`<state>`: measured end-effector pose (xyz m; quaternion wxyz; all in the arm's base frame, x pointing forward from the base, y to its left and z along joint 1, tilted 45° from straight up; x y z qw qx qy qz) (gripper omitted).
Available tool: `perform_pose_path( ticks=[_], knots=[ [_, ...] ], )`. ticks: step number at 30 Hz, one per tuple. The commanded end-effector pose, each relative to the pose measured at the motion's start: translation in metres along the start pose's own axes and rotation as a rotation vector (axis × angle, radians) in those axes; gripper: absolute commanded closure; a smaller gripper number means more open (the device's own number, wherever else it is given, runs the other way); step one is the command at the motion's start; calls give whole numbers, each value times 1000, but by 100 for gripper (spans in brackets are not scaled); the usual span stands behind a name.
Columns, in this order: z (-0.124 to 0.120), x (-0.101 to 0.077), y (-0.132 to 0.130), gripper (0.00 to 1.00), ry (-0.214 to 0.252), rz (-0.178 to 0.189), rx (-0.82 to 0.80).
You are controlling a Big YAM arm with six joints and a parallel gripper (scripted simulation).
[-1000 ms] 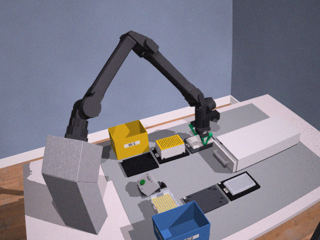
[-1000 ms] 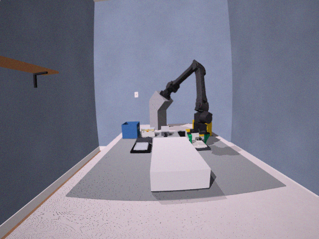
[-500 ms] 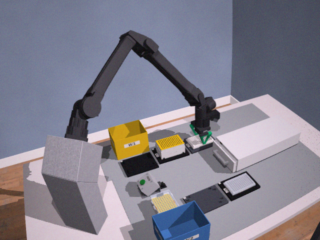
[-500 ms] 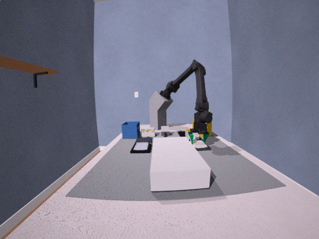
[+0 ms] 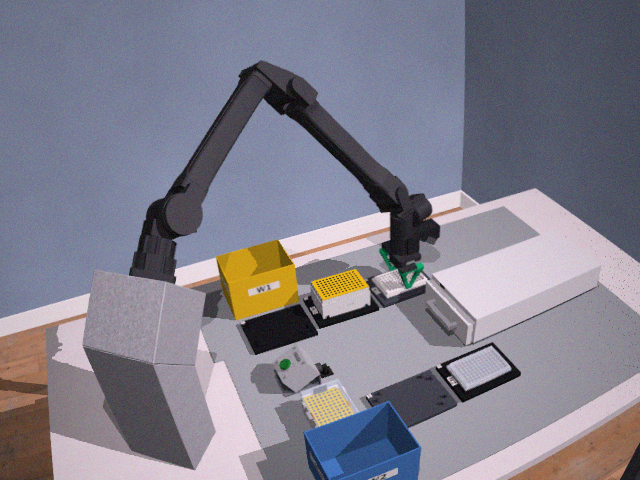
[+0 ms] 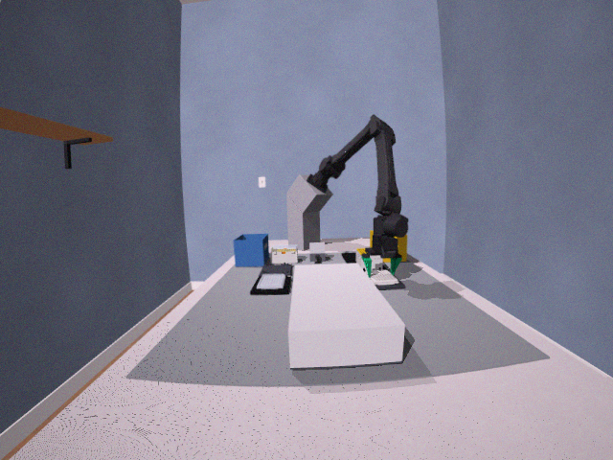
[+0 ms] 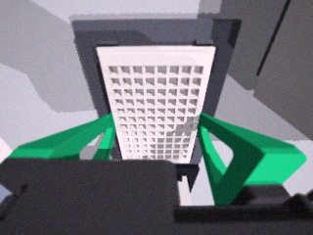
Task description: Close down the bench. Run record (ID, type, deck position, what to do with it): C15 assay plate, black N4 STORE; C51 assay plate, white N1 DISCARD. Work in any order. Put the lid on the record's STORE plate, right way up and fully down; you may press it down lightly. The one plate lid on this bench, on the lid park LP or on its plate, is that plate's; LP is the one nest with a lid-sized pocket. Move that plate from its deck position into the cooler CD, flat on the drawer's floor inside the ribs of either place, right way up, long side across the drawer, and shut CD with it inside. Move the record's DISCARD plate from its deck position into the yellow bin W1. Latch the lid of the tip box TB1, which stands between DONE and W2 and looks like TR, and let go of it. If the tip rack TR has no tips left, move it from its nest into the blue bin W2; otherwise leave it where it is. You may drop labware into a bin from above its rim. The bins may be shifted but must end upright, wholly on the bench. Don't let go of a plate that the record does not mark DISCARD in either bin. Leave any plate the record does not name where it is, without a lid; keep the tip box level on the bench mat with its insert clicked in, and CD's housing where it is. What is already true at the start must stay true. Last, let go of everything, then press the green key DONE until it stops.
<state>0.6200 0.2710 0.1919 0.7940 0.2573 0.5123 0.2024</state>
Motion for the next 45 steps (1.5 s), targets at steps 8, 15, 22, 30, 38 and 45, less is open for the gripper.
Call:
perform_pose_path(
  ticks=[8,15,22,30,38,45],
  knots=[
    [8,7,14,100,-20,22,-22],
    [8,7,14,100,-20,22,-22],
    [8,7,14,100,-20,22,-22],
    [8,7,14,100,-20,22,-22],
    [8,7,14,100,-20,22,-22],
    [2,7,9,100,-6,13,-19]
  ],
)
Point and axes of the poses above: the point where the finger pads meet when closed, its own x axis out along the fingers, its own y axis across the jaws, z = x × y, the point moved 7 cm from there along -x, back along the fingers, and after that the axes turned 11 degrees about x, right-handed, at the moved point
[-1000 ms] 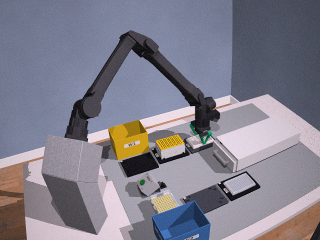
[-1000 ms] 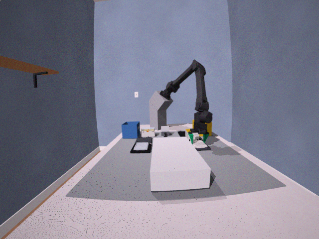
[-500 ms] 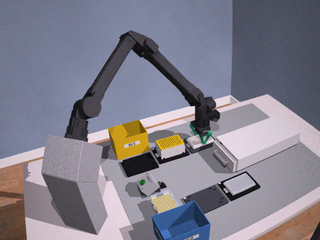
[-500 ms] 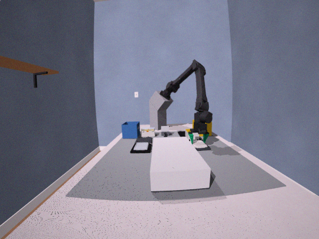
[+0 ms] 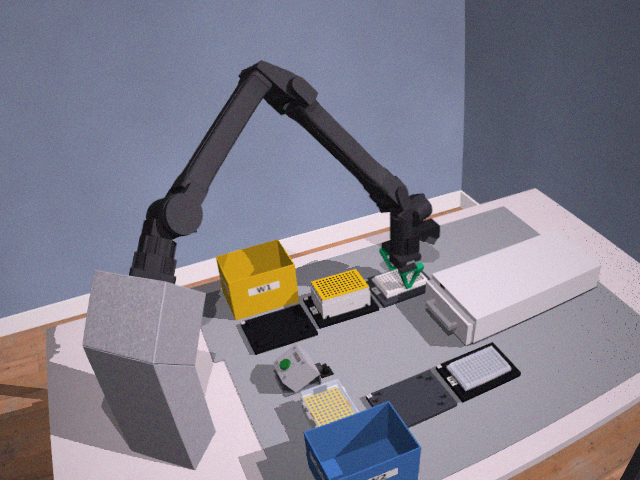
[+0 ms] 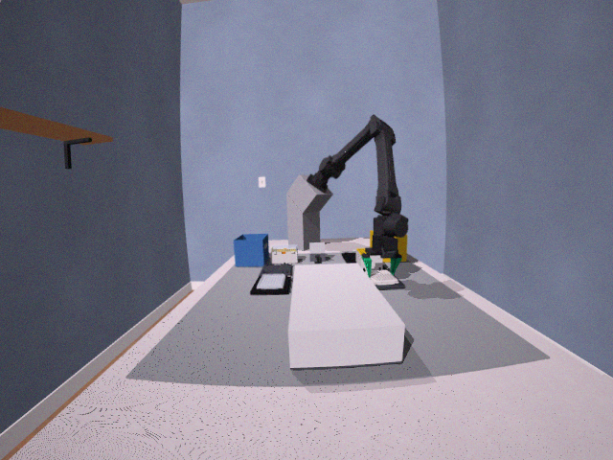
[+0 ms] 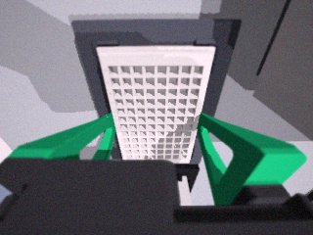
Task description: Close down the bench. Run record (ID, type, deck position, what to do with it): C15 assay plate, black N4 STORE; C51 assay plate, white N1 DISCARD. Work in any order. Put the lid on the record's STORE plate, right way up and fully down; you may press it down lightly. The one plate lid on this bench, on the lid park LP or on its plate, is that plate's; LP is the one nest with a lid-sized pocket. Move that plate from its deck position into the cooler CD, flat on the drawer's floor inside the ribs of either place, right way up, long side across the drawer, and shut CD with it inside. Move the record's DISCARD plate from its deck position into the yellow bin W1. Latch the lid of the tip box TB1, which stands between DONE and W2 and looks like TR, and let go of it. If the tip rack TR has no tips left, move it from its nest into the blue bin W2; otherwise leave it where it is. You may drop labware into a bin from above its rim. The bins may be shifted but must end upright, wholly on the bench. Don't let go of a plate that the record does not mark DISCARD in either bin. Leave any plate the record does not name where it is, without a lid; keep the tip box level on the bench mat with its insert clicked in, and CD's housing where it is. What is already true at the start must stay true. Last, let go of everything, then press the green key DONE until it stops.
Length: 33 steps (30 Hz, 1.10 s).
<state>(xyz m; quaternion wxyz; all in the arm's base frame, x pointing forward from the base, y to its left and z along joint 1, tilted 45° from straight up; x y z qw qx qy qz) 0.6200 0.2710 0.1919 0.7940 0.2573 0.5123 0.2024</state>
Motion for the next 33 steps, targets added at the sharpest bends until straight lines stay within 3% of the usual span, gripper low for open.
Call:
perform_pose_path(
  ticks=[1,11,24,33],
  knots=[
    [2,7,9,100,-6,13,-19],
    [-3,6,-3,100,15,-5,-4],
    [8,-24,7,100,-22,10,-12],
    [7,-21,2,100,-17,4,-6]
  ],
)
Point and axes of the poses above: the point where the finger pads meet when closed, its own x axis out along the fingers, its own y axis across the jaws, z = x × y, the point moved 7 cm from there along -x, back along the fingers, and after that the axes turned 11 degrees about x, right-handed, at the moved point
